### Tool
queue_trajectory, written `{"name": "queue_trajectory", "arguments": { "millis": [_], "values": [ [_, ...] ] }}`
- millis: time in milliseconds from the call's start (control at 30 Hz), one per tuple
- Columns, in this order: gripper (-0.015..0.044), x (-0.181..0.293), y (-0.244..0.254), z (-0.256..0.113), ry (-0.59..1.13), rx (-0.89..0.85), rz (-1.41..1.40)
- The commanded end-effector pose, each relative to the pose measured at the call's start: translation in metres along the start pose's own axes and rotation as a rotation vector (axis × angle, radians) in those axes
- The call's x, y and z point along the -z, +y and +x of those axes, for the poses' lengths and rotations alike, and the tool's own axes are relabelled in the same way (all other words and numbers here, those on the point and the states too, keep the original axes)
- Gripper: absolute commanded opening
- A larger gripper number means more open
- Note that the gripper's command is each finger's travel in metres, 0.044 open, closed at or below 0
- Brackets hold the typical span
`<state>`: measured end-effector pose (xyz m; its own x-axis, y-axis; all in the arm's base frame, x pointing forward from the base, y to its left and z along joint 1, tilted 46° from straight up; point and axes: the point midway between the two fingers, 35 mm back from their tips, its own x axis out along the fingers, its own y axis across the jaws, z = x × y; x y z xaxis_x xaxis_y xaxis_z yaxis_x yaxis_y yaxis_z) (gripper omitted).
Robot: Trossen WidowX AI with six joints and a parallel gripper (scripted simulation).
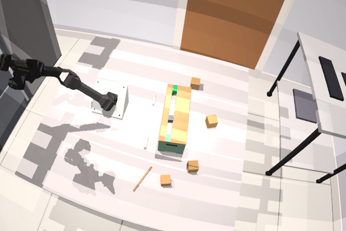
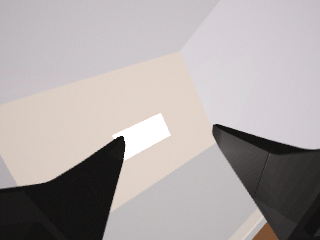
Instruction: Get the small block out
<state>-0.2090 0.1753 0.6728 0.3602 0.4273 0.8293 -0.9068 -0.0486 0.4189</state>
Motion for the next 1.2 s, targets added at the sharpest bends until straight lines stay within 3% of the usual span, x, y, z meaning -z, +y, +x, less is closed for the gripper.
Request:
{"name": "queue_trajectory", "arguments": {
  "millis": [0,367,667,933,1167],
  "values": [
    [0.04,-0.002,-0.002,0.001,-0.005,0.003,0.002],
    [0.04,-0.109,-0.1,0.035,-0.243,0.202,0.142],
    [0.04,-0.185,-0.23,0.039,-0.376,0.479,0.341],
    [0.04,-0.218,-0.354,0.021,-0.5,0.773,0.424],
    [0.04,-0.219,-0.453,-0.008,-0.583,1.028,0.493]
  ]
}}
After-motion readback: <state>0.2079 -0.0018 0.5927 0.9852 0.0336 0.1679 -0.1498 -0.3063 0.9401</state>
